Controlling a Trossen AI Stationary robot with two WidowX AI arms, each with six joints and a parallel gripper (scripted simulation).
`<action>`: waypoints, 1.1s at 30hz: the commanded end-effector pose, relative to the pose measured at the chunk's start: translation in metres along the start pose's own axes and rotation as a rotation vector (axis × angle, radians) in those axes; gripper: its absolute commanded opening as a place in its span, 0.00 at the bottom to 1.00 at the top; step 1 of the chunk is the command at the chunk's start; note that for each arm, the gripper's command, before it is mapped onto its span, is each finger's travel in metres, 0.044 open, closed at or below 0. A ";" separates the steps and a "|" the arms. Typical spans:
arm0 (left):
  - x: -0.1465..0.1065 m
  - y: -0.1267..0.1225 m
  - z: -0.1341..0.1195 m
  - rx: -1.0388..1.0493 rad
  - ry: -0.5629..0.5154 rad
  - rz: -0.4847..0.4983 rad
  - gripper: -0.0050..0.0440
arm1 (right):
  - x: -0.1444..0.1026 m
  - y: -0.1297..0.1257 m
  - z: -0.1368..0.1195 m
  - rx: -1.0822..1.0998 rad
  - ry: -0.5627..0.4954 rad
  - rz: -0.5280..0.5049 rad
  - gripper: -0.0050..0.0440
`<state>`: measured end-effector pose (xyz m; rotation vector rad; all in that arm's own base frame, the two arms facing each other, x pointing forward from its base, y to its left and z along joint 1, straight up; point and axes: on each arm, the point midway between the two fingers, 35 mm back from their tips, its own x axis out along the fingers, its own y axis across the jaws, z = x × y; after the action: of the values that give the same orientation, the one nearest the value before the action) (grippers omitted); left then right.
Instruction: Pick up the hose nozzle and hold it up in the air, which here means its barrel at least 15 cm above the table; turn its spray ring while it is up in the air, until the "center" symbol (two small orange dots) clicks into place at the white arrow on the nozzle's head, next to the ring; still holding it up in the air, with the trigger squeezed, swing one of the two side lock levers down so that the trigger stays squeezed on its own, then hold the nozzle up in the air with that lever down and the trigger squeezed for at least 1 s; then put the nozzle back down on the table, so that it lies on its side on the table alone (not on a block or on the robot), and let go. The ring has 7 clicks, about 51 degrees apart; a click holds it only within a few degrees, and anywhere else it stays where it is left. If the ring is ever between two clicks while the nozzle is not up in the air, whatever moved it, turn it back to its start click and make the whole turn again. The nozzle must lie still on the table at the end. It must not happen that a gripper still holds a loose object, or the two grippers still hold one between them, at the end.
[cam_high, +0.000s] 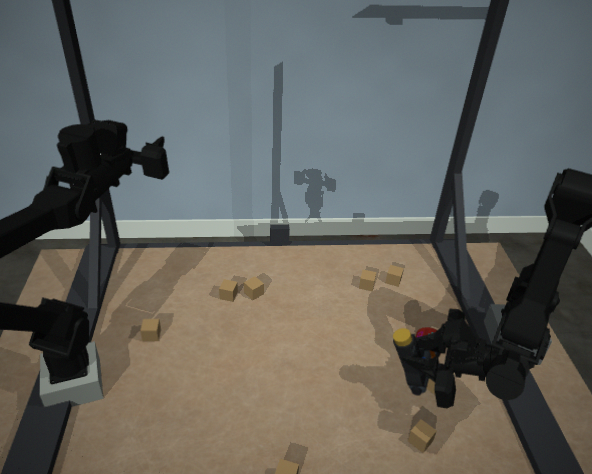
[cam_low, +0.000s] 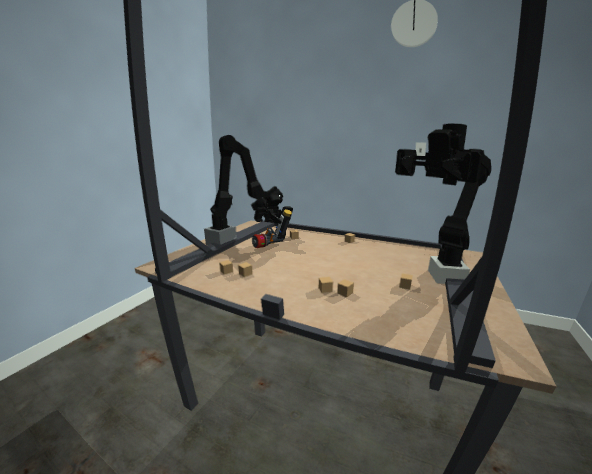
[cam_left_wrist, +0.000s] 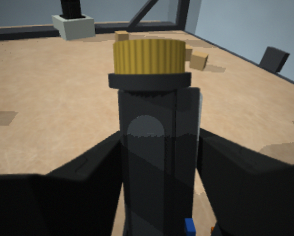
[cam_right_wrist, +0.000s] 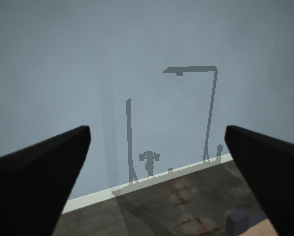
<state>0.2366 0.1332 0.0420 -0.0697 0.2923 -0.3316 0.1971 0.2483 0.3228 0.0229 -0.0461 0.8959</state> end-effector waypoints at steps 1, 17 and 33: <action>-0.003 0.001 0.016 0.024 -0.020 -0.003 0.44 | -0.001 0.000 0.009 0.003 -0.022 -0.003 0.95; -0.009 0.000 0.036 0.027 -0.030 -0.006 0.44 | -0.001 0.000 0.009 0.003 -0.022 -0.003 0.95; -0.013 -0.002 0.051 0.029 -0.037 -0.007 0.44 | -0.001 0.000 0.009 0.003 -0.022 -0.003 0.95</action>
<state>0.2373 0.1332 0.0832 -0.0745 0.2721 -0.3365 0.1971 0.2483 0.3228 0.0229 -0.0461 0.8959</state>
